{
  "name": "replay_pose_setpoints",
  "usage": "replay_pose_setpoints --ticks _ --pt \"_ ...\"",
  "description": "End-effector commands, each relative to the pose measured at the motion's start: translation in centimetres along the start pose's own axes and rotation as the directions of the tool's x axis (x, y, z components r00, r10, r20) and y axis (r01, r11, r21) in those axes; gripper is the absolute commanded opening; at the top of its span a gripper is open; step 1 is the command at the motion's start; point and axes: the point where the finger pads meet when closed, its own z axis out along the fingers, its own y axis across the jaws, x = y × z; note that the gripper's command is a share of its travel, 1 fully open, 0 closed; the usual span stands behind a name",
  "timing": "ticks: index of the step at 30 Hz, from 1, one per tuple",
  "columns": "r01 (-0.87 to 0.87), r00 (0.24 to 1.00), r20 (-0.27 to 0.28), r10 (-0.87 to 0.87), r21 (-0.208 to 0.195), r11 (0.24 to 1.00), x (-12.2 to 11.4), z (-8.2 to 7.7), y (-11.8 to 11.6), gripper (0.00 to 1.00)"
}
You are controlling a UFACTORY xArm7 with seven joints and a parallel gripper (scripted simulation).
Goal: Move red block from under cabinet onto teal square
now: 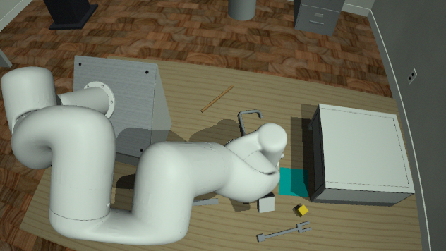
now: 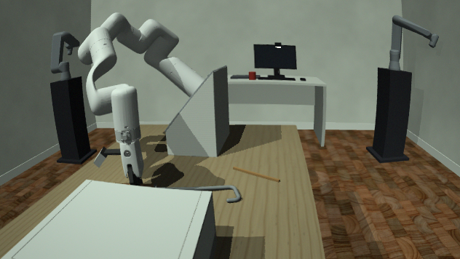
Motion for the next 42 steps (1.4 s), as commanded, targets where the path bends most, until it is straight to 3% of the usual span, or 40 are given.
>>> replay_pose_setpoints --ticks 1,24,42 --pt "-0.041 0.999 0.000 0.041 0.006 0.999 -0.5 -0.2 -0.1 0.00" --pt "-0.385 0.923 0.002 0.385 0.006 0.923 -4.2 -0.2 1.2 0.00" --pt "-0.727 0.687 0.004 0.727 0.004 0.687 -8.5 -0.2 2.7 0.00"
